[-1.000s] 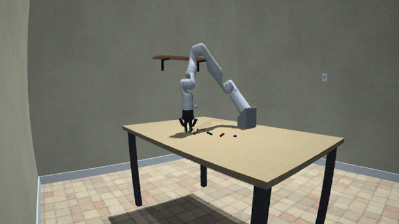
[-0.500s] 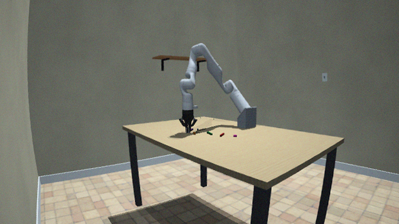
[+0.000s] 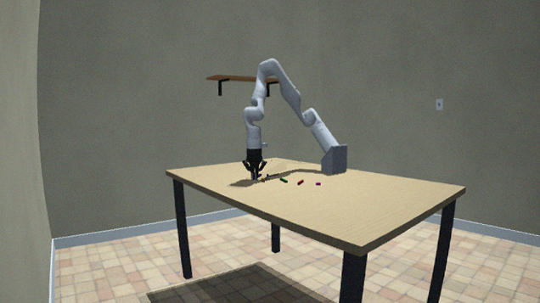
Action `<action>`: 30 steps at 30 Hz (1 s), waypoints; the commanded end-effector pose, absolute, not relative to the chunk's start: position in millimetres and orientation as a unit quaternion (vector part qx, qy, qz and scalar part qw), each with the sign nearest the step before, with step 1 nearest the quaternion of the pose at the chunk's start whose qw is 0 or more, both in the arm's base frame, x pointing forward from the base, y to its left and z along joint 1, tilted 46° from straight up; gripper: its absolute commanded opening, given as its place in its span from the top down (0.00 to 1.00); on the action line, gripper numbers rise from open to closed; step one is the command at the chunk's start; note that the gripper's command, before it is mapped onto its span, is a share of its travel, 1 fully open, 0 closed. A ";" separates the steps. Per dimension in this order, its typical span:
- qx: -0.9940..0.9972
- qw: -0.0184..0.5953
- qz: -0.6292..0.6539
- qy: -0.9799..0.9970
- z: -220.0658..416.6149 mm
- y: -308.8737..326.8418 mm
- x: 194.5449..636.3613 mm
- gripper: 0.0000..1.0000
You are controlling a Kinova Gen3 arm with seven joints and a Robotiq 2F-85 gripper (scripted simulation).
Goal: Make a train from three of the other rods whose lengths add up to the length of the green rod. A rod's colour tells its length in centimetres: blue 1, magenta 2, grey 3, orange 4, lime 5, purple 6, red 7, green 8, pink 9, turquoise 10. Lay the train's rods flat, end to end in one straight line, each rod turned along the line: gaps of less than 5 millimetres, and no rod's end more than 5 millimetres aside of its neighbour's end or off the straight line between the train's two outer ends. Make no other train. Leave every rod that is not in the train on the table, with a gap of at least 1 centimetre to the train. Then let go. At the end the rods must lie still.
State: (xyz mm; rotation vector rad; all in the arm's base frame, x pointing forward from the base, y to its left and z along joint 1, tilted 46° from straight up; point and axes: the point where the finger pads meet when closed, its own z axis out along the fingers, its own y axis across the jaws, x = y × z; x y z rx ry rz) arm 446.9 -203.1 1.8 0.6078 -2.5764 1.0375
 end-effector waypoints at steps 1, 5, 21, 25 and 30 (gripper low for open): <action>0.212 0.148 0.361 -0.896 2.1 -202.5 447.6 0.95; 0.212 0.148 0.361 -0.896 2.1 -202.5 447.6 0.95; 0.212 0.148 0.361 -0.896 40.4 -163.4 453.8 0.95; 0.212 0.148 0.361 -0.896 58.9 -144.5 456.8 0.95; 0.212 0.148 0.361 -0.896 70.7 -132.5 458.7 0.95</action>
